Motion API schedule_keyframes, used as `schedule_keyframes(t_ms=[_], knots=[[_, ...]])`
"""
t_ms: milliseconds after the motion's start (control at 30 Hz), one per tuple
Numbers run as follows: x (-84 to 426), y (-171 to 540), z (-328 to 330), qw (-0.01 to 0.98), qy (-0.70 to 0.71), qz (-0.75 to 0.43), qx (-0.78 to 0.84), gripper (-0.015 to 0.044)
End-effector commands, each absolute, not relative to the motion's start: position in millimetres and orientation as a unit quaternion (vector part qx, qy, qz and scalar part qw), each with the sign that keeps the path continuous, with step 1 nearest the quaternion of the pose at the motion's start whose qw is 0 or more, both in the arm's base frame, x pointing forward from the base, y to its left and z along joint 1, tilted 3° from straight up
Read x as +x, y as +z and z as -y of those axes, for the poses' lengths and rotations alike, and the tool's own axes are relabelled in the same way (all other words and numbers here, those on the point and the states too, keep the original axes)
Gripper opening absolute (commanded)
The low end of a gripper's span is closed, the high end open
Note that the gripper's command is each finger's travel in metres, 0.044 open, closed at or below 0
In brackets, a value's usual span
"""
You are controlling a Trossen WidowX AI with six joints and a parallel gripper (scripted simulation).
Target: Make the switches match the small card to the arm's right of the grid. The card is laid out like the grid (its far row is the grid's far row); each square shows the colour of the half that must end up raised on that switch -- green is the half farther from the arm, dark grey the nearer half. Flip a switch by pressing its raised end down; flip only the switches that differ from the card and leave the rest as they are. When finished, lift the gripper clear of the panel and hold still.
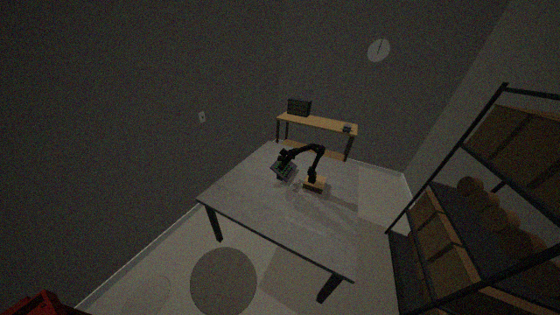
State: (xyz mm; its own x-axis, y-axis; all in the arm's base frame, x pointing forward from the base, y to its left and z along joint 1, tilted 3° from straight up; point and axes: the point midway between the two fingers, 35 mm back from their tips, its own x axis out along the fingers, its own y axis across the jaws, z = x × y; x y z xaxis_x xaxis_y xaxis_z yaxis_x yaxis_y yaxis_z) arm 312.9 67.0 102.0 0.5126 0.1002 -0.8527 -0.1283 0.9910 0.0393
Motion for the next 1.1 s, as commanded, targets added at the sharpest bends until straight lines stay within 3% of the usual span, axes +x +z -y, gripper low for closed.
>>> schedule_keyframes(t_ms=[0,867,1067], knots=[[314,101,-67,0.87,0.064,-0.489,-0.014,0.0],[315,98,-67,0.87,0.064,-0.489,-0.014,0.0],[285,146,-62,0.875,0.064,-0.48,-0.013,0.0]])
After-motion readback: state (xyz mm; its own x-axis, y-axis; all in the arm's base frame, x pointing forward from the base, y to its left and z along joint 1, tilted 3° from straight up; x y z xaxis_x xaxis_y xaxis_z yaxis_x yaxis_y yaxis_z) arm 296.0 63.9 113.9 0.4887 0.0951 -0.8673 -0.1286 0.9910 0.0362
